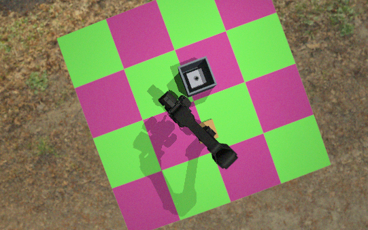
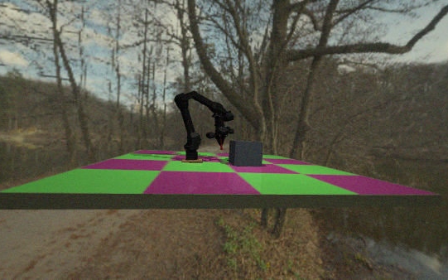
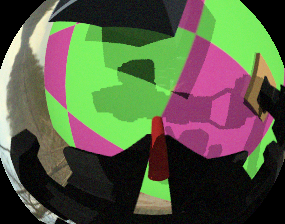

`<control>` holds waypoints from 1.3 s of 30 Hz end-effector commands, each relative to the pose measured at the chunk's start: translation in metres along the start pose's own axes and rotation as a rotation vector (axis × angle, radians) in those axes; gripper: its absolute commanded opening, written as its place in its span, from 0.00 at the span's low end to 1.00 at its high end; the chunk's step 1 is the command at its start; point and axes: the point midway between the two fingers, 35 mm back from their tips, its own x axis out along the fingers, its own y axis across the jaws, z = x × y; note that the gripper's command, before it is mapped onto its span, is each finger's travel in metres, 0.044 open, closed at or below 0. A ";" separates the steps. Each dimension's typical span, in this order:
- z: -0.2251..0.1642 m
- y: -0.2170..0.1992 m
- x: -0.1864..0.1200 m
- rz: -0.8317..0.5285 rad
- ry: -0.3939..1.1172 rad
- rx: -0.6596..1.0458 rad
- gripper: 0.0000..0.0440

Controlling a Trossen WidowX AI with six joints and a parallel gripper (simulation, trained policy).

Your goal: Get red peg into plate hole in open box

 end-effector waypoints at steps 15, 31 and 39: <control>0.035 0.032 -0.089 0.202 -0.121 -0.036 0.00; 0.094 0.030 -0.112 0.152 -0.248 0.040 0.00; 0.120 0.031 -0.113 0.113 -0.265 0.074 0.00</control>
